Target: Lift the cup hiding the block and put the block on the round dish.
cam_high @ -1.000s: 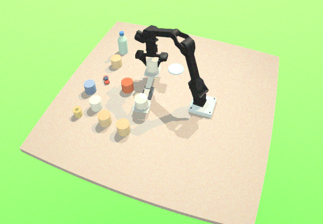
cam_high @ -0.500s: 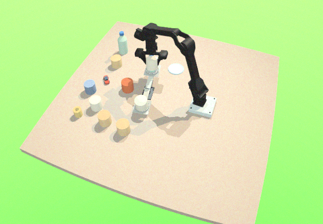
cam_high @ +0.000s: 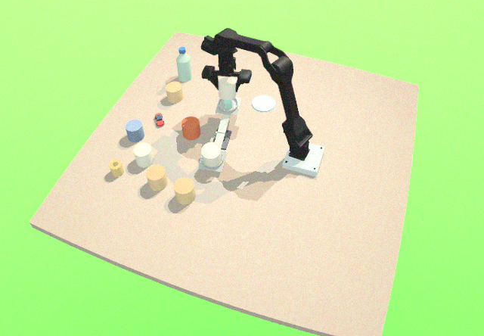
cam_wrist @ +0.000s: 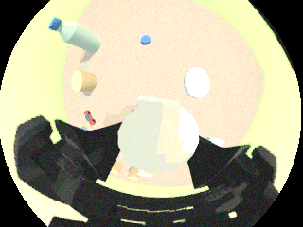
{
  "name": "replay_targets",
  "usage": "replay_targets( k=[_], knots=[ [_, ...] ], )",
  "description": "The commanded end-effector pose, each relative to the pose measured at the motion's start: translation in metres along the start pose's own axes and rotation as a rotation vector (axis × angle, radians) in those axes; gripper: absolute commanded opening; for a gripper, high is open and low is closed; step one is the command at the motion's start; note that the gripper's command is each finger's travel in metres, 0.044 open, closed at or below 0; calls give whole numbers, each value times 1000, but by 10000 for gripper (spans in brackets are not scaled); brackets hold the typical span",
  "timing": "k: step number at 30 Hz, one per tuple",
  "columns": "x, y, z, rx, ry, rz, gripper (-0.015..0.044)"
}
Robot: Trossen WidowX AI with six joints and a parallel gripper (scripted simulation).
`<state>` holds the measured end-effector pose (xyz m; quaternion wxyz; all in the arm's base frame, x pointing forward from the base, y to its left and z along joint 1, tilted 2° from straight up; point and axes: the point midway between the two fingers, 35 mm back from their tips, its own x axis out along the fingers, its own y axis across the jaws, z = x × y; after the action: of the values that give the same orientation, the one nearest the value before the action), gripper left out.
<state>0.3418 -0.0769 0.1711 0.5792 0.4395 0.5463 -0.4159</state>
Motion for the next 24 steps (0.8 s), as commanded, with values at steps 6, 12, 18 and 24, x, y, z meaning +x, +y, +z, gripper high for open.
replay_targets(
  k=[6, 12, 18, 24],
  knots=[
    [-16, 0, 0, 1, -9, 11, 0],
    [-23, -1, 0, 1, -9, 11, 0],
    [-31, -3, -1, 1, -9, 11, 0],
    [-39, -5, -2, 1, -9, 11, 0]
  ],
)
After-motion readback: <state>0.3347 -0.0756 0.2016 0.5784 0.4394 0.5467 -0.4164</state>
